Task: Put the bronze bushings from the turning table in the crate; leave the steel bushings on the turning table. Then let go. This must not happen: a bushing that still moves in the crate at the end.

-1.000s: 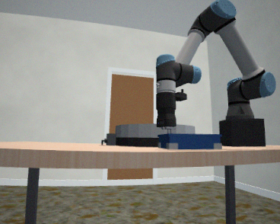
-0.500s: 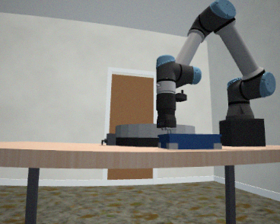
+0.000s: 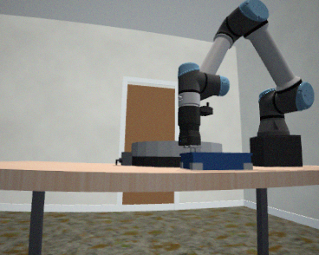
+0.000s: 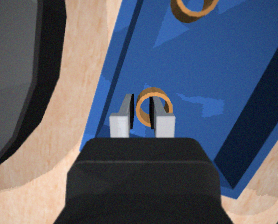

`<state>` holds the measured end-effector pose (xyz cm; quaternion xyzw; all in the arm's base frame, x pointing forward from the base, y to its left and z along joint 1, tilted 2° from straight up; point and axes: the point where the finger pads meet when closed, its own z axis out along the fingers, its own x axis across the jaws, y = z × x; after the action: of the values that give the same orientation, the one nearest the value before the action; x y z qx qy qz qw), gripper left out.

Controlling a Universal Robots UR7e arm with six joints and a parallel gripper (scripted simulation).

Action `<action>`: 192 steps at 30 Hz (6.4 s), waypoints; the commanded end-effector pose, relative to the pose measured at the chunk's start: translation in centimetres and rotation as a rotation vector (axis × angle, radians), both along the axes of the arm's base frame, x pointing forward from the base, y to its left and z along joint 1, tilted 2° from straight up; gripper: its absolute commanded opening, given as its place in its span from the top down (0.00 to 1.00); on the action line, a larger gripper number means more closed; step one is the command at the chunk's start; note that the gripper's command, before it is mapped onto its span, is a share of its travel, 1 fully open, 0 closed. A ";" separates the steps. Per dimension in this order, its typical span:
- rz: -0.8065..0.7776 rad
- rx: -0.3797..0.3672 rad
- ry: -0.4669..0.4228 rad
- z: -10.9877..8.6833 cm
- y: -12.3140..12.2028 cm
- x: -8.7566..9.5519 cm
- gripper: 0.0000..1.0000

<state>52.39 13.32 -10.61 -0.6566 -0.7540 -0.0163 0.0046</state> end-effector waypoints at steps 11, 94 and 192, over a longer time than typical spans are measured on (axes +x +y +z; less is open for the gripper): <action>0.000 0.000 -0.002 0.1 0.0 0.1 0.58; 0.000 0.000 -0.002 1.0 0.0 0.0 0.58; 0.000 0.000 -0.004 14.6 -0.5 -0.2 0.58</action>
<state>52.23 12.83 3.91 -0.6566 -0.7540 -0.0176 0.0030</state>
